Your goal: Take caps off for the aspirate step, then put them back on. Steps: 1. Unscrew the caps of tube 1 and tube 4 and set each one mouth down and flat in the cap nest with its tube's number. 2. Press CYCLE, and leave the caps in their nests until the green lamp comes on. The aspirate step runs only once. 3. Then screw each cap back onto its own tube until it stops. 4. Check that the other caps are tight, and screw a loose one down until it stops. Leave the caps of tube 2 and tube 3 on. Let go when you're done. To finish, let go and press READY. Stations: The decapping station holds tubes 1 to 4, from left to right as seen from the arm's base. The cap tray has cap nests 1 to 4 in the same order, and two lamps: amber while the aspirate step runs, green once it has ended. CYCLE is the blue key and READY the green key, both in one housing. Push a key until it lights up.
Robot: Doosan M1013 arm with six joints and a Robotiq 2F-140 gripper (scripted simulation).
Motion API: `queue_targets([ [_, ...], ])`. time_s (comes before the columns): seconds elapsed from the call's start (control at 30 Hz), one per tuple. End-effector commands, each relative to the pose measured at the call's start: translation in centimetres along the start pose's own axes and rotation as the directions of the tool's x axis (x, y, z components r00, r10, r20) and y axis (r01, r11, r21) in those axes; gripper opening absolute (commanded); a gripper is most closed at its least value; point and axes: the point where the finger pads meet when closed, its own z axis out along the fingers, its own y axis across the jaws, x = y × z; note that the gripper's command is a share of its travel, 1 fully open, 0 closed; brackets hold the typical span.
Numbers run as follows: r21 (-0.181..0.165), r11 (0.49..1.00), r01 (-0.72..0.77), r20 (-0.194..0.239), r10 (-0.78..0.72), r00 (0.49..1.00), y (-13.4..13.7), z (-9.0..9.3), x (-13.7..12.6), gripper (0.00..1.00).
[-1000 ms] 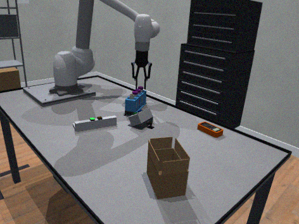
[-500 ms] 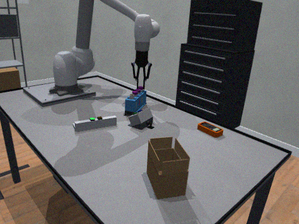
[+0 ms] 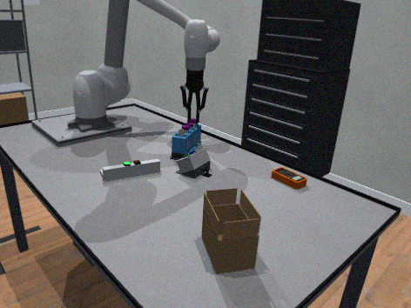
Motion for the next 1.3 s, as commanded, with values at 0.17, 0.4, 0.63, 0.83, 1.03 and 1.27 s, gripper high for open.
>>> queue_targets([
  [0.17, -0.003, 0.958, -0.286, 0.008, 0.286, 0.958, 0.05, -0.06, 0.02, 0.30],
  [0.4, -0.004, 0.904, -0.428, 0.007, 0.428, 0.904, 0.05, -0.06, 0.02, 0.30],
  [0.63, -0.004, 0.904, -0.428, 0.007, 0.428, 0.904, 0.05, 0.05, 0.01, 0.41],
  [0.83, -0.004, 0.904, -0.428, 0.007, 0.428, 0.904, 0.05, 0.05, 0.02, 0.41],
  [1.03, -0.003, 0.948, -0.317, 0.007, 0.317, 0.948, 0.05, -0.05, 0.02, 0.41],
  [1.27, -0.001, 0.999, -0.042, 0.008, 0.042, 0.999, 0.05, -0.05, 0.02, 0.41],
])
